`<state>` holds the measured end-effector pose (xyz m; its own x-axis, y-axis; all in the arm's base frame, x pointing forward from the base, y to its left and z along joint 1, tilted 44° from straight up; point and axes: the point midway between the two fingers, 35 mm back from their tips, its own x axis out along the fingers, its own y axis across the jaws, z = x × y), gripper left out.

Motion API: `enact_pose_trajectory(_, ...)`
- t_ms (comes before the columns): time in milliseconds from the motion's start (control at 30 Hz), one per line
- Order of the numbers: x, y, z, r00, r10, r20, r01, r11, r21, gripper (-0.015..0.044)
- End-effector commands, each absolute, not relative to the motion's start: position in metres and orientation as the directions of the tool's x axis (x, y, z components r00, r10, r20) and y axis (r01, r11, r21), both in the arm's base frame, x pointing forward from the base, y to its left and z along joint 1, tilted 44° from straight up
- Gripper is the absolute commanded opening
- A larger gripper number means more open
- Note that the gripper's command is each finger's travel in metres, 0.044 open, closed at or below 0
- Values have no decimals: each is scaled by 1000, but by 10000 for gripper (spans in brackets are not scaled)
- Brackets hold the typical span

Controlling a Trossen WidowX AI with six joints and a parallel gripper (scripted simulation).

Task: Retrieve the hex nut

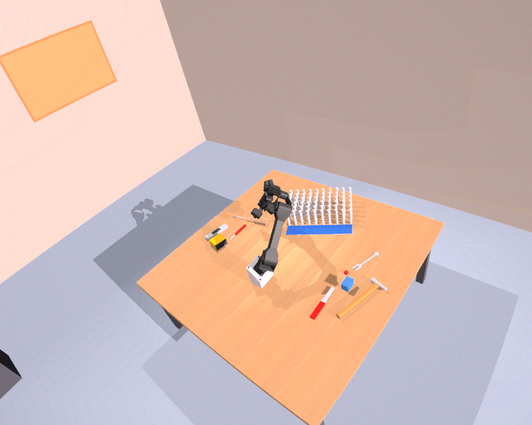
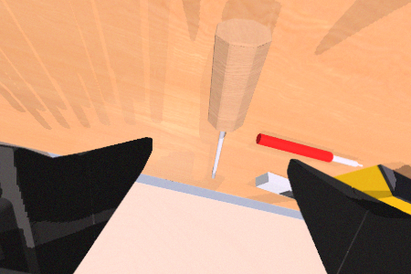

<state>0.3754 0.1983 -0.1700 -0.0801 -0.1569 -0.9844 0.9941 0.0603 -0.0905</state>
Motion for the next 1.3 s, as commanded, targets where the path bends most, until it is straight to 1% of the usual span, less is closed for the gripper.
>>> enact_pose_trajectory(0, 374, 196, -172, -80, -163, -983, 994, 64, -92, 440)
enact_pose_trajectory(167, 371, 196, -172, -81, -163, -983, 994, 64, -92, 440)
enact_pose_trajectory(367, 371, 196, -172, -81, -163, -983, 994, 64, -92, 282)
enact_pose_trajectory(767, 371, 195, -173, -81, -163, -983, 994, 64, -92, 280)
enact_pose_trajectory(1267, 371, 178, -191, -80, -164, -983, 994, 64, -92, 280)
